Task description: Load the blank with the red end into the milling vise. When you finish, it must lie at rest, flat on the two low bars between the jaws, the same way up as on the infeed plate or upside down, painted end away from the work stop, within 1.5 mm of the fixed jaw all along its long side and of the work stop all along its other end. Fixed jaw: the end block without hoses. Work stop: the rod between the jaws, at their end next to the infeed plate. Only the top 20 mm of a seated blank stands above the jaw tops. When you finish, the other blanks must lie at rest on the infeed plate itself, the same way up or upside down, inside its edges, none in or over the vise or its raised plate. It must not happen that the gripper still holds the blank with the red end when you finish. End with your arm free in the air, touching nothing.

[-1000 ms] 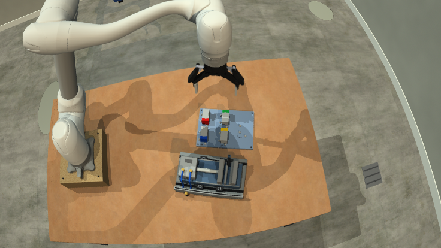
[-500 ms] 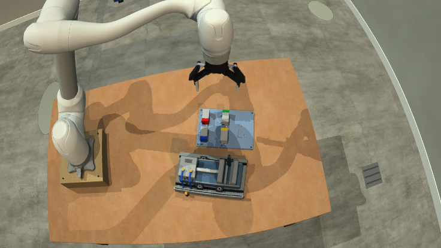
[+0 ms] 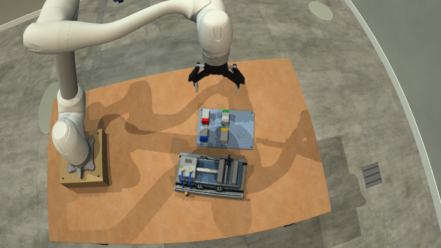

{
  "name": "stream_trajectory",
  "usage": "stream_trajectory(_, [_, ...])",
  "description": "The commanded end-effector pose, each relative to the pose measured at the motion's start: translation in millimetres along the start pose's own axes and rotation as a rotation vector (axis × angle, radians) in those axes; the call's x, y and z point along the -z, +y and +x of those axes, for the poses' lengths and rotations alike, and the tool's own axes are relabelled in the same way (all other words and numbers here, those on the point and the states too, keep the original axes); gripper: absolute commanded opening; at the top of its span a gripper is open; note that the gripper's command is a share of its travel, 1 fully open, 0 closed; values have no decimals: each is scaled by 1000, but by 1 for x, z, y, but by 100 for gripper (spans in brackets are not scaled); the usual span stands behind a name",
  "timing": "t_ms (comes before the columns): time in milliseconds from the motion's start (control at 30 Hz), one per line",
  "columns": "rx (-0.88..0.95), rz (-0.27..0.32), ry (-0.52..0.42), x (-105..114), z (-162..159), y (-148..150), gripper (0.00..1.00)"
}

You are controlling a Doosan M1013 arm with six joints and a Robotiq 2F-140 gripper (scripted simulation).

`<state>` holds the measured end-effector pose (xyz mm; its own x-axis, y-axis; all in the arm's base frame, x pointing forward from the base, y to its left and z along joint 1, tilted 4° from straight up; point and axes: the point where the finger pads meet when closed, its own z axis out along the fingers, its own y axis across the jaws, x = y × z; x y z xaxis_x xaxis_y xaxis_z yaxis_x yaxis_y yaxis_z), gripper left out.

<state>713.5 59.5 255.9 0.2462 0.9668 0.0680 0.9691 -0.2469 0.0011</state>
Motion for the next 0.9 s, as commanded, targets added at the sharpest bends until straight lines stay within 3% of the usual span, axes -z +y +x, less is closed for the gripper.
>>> stream_trajectory(0, [0,0,0,-1,-1,0,100])
stream_trajectory(867, [0,0,0,-4,-5,-3,100])
